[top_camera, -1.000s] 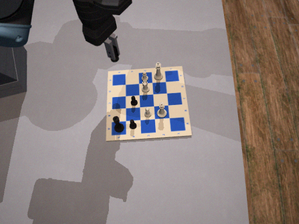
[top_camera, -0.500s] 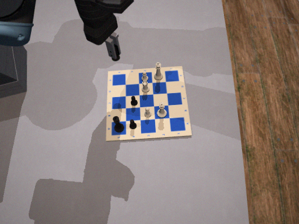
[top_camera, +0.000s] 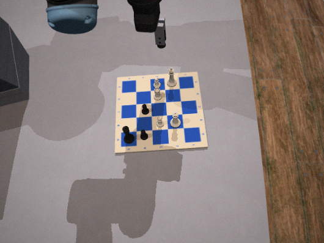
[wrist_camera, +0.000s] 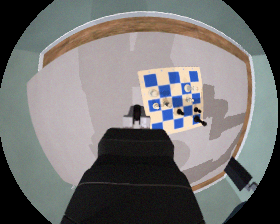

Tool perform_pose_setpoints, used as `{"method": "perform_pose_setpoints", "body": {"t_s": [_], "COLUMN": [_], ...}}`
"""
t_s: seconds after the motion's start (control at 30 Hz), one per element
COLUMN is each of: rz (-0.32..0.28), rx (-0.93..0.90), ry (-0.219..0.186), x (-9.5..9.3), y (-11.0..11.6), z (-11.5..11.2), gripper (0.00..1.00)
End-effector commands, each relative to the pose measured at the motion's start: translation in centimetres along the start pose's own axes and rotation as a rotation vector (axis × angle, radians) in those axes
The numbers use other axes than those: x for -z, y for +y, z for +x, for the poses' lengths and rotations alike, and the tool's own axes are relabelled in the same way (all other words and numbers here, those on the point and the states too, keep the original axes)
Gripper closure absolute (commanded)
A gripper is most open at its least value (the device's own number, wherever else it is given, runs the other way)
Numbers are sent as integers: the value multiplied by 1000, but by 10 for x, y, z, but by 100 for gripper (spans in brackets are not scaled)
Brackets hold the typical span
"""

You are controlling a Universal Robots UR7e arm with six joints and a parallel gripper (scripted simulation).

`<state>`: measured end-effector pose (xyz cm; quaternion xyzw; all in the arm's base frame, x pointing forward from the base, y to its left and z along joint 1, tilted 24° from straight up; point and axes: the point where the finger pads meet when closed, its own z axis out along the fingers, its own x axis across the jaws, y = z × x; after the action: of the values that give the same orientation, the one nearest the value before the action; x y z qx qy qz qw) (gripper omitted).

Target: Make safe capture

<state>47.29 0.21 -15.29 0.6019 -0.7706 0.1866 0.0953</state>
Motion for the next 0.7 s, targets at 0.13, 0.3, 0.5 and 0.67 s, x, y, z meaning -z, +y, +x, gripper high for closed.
{"method": "perform_pose_setpoints", "body": {"t_s": [0.13, 0.3, 0.5, 0.67], "rz": [-15, -15, -15, -15], "rx": [104, 104, 104, 104], "ry": [4, 4, 4, 4], "x": [-2, -2, -2, -9], "y": [-18, -18, -18, -18], "z": [-18, -18, -18, -18], "gripper": [100, 100, 100, 100]}}
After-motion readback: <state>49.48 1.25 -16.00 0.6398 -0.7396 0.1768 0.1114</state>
